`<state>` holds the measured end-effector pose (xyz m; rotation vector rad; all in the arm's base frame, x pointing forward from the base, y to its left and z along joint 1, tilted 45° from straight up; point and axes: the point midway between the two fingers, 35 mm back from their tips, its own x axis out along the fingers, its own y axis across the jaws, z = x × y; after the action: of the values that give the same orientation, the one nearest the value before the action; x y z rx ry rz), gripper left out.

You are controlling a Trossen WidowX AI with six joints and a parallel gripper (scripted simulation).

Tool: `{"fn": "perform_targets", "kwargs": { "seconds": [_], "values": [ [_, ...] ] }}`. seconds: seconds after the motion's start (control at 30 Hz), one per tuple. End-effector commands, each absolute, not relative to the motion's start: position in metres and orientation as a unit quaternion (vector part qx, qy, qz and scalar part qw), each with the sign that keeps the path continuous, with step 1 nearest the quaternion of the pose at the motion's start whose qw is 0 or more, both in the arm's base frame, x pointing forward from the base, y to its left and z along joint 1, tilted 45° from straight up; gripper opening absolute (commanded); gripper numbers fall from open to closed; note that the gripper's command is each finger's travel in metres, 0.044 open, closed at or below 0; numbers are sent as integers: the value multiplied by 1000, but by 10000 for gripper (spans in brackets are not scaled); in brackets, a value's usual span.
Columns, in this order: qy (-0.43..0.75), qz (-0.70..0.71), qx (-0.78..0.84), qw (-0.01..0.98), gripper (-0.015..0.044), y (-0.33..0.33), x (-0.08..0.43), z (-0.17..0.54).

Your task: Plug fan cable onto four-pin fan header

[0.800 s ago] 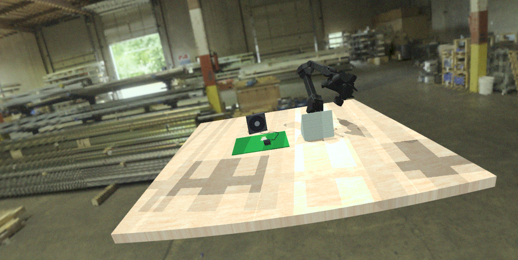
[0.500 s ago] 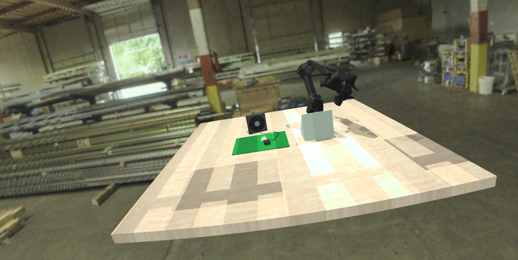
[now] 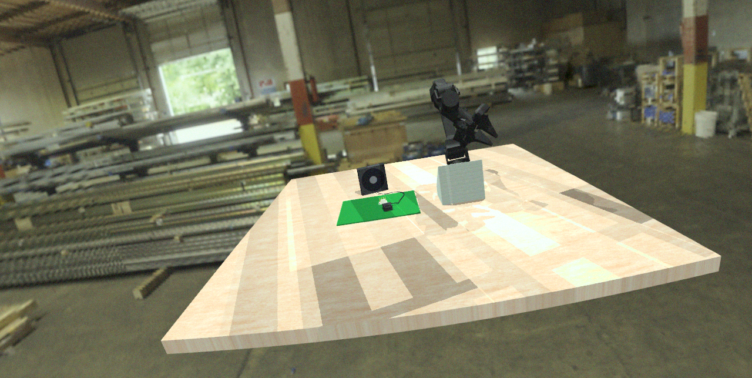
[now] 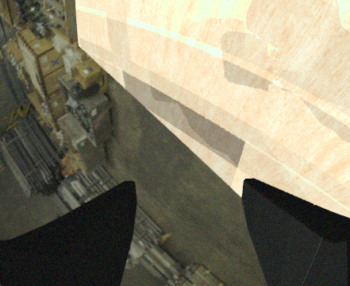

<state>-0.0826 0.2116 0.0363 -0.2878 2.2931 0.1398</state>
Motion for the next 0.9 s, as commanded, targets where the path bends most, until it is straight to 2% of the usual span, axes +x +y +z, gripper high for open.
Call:
{"fn": "perform_targets", "kwargs": {
  "seconds": [0.0,0.37,0.63,0.87],
  "values": [
    [879,-29,-46,474,210,228,-26,24],
    [749,-263,117,596,210,210,127,2],
    [569,-456,229,645,210,138,241,4],
    [413,-573,288,646,210,68,299,15]
  ]
}}
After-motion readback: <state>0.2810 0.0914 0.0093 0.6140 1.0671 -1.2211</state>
